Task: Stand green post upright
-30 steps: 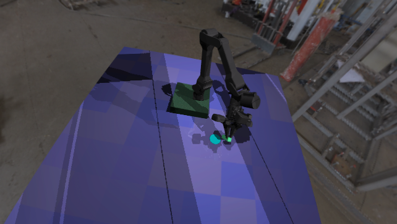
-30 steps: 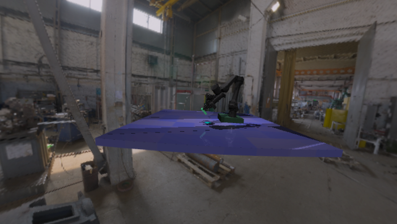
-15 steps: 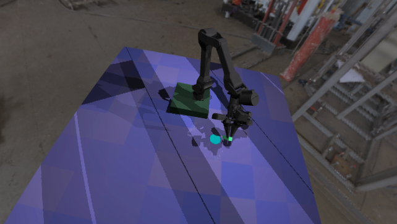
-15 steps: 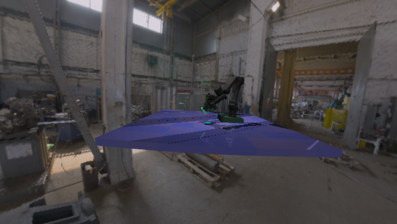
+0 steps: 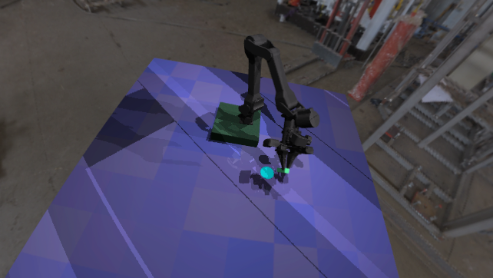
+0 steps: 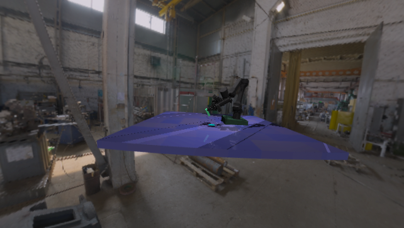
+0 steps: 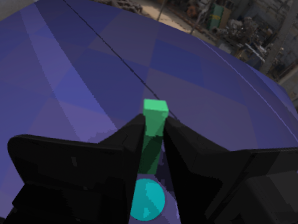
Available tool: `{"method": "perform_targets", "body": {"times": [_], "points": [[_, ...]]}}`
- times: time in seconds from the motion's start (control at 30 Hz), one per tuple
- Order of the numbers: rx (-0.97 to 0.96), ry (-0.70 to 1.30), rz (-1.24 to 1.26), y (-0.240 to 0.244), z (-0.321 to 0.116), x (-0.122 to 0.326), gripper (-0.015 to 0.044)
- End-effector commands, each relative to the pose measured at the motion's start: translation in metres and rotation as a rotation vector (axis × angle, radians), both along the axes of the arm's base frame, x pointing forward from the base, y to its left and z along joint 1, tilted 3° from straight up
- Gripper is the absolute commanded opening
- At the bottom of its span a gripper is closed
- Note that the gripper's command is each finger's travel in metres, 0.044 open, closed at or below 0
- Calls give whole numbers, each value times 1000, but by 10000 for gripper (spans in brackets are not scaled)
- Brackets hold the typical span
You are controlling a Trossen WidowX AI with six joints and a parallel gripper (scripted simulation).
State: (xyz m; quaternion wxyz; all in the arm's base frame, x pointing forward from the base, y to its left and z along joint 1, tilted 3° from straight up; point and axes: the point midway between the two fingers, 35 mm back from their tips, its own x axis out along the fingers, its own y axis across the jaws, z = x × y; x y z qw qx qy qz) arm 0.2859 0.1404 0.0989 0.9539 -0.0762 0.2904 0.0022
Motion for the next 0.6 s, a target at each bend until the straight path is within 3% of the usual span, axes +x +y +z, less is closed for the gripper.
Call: {"method": "perform_targets", "body": {"times": [0.0,0.57], "points": [[-4,-28,0,-1,0,-3,23],[17,-133,-10,-3,4,-11,23]]}}
